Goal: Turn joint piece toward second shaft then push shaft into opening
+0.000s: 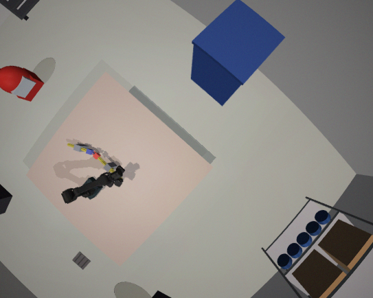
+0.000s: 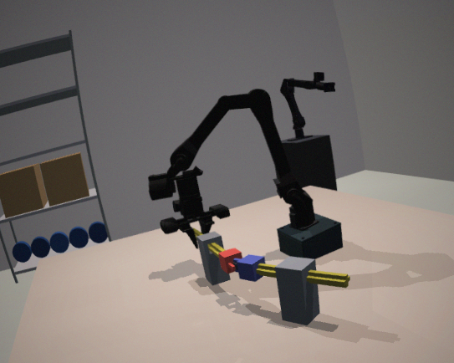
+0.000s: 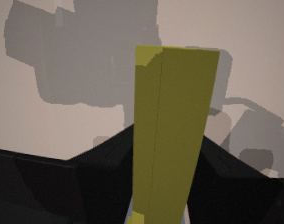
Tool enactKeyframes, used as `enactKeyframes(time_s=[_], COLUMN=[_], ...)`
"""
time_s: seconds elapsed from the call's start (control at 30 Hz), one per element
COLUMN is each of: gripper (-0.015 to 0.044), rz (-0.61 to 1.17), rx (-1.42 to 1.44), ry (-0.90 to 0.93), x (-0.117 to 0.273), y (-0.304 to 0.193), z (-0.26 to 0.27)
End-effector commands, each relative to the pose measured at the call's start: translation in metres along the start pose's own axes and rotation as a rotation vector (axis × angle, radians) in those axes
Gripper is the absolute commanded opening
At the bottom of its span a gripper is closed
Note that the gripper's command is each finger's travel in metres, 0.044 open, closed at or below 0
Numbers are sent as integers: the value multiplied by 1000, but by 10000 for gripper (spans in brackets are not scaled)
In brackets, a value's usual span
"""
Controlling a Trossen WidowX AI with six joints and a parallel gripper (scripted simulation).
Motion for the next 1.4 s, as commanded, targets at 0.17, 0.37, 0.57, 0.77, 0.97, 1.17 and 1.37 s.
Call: enactKeyframes(time_s=[0.17, 0.37, 0.57, 0.77, 0.97, 1.17, 1.37], gripper=[0, 0, 67, 93, 251, 408, 440], rz=[0, 0, 0, 0, 0, 0, 0], rx=[0, 0, 0, 0, 0, 0, 0], ry=[2, 2, 2, 2, 2, 2, 2], x=[0, 0, 0, 0, 0, 0, 0], y=[-2, -2, -2, -2, -2, -2, -2], z=[0, 0, 0, 0, 0, 0, 0])
Point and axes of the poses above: the point midway between the two fingers, 35 mm back from their tips, its own x axis back along the fingers, its own z axis across the jaws, y = z × x, the point moved 2 cm from there along x, back along the fingers, and after that the axes turned 5 degrees about x, right-handed, at the moved point
